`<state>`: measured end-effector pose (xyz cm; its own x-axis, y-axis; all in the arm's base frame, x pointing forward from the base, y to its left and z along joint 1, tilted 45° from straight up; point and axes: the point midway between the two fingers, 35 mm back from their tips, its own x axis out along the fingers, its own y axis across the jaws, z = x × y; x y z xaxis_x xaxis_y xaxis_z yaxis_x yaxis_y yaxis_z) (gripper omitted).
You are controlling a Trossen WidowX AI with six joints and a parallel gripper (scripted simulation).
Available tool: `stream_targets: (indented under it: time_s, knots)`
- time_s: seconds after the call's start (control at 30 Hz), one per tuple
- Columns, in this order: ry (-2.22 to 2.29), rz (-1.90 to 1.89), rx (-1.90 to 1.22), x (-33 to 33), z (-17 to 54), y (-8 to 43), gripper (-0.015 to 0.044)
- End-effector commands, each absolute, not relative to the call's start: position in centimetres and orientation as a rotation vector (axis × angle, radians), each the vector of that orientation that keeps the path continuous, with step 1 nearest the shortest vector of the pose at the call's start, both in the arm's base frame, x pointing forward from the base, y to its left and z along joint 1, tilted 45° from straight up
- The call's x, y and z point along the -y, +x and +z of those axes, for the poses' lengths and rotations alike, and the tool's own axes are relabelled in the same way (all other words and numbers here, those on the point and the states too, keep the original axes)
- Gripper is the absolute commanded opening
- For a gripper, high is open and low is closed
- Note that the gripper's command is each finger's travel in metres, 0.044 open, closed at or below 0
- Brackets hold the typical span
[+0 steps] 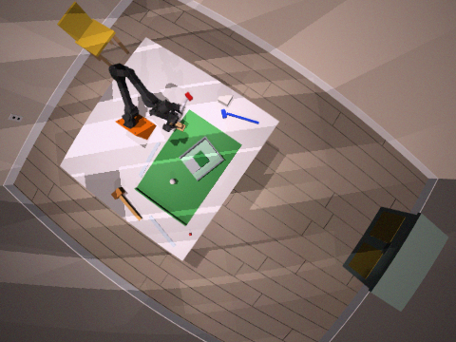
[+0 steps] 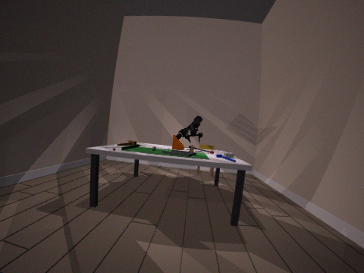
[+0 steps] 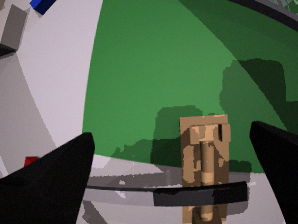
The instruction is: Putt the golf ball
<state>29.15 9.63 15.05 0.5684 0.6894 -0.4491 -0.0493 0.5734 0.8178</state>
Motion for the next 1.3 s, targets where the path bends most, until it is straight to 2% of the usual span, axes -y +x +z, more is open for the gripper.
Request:
stream_targets:
  time_s: [0.0, 0.13, 0.57, 1.27]
  knots:
    - [0.256, 0.818, -0.788, -11.6, 15.8, 28.5, 0.0440]
    - [-0.054, 1.001, -0.709, -12.9, 16.2, 27.7, 0.0440]
    - [-0.622, 1.420, -0.424, -15.0, 16.7, 25.0, 0.0440]
    - [-0.639, 1.433, -0.411, -16.3, 15.3, 25.1, 0.0440]
